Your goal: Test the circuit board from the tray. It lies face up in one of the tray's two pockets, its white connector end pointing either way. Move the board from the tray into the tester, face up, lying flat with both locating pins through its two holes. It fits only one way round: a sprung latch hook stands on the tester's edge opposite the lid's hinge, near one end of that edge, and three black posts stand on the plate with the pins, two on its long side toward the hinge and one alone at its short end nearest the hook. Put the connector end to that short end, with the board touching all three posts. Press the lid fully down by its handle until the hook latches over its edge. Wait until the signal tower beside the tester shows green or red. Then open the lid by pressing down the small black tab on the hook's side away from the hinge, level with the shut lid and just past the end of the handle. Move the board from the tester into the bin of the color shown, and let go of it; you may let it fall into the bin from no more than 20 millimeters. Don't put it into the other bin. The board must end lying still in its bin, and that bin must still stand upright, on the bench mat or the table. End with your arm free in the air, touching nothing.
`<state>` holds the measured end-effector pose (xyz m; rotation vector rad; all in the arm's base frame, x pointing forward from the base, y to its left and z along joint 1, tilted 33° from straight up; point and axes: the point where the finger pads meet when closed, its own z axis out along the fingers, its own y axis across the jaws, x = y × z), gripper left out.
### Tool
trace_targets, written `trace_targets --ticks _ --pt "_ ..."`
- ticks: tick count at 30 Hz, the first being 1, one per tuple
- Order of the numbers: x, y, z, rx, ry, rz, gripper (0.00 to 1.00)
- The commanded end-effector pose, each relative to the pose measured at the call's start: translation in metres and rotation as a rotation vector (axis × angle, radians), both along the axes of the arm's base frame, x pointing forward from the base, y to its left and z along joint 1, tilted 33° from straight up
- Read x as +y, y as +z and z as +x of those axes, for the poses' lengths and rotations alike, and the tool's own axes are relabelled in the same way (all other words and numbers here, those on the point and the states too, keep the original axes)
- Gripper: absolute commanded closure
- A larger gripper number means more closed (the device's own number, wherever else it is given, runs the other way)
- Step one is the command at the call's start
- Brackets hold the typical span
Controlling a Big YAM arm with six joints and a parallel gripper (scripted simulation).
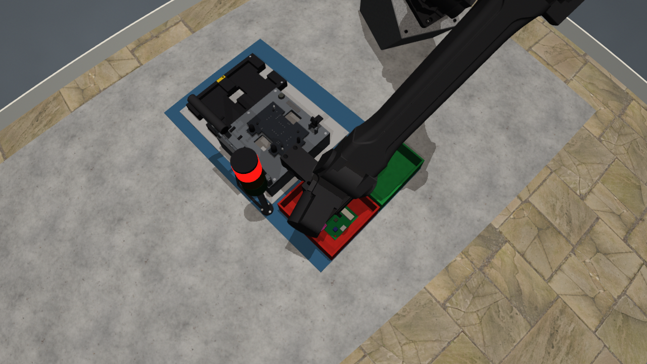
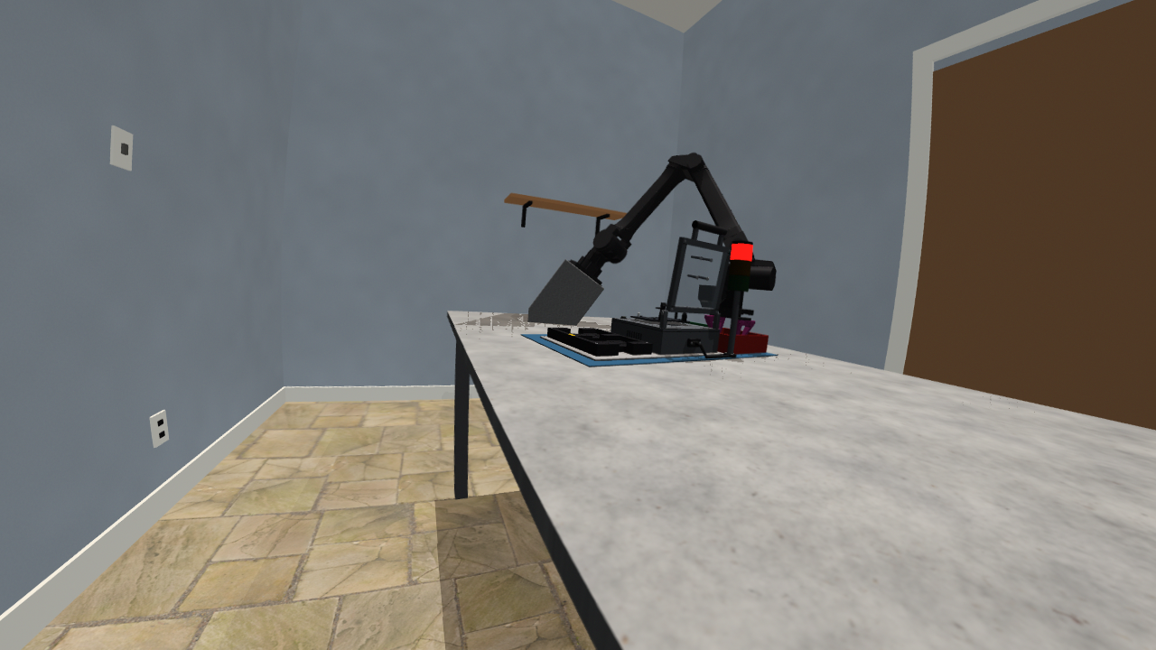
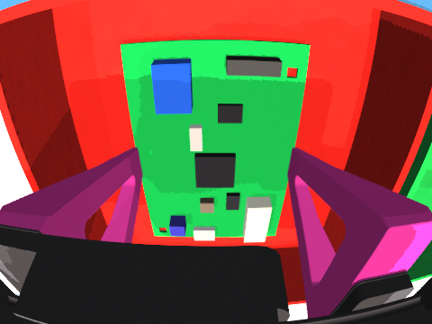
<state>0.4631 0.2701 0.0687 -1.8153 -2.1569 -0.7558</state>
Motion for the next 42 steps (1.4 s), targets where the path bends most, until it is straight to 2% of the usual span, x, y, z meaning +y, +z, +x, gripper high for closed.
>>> trace_targets --ticks 1,26,34,42 --pt "0.003 0.0169 0.0117 -0.037 -0.011 0.015 0.28" --pt "0.003 0.0169 0.0117 -0.037 -0.011 0.015 0.28" --pt "0.0063 0.0075 0.0102 -0.024 -0.006 0.009 0.28" --pt "0.0048 0.0147 0.0121 -0.038 -0.009 0.015 0.28"
